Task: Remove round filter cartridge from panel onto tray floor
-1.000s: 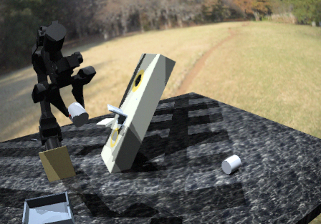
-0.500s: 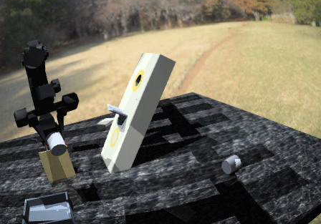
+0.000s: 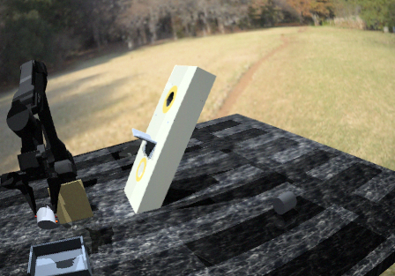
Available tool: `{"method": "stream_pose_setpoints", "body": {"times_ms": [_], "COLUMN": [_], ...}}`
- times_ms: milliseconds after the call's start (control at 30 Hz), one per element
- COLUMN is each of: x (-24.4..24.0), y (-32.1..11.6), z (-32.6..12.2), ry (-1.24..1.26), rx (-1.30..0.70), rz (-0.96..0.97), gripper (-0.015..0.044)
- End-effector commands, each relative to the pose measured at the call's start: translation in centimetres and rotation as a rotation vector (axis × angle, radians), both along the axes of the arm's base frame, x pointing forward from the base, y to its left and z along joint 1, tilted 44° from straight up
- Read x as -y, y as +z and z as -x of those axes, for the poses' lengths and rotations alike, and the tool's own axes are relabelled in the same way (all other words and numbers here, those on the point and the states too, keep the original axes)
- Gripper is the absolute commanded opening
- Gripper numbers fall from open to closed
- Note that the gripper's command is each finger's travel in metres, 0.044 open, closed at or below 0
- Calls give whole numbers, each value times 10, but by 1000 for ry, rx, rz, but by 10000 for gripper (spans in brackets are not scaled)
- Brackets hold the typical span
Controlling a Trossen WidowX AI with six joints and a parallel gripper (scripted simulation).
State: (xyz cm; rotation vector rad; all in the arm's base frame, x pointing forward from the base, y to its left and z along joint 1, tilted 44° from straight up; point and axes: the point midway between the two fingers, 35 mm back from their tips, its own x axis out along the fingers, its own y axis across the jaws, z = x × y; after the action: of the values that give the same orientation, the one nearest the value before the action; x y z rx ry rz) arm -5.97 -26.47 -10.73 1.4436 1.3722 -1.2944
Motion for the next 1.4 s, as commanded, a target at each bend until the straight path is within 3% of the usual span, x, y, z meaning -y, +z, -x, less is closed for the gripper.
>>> {"method": "stream_pose_setpoints", "body": {"times_ms": [0, 700, 1233, 1367], "x": [-16, -71, -69, -67], "y": [-8, -65, -62, -60], "z": [16, 17, 16, 16], "ry": [-56, -66, -70, -70], "rx": [-54, -64, -58, -58], "rz": [-2, -4, -16, -16], "gripper": [0, 0, 420, 440]}}
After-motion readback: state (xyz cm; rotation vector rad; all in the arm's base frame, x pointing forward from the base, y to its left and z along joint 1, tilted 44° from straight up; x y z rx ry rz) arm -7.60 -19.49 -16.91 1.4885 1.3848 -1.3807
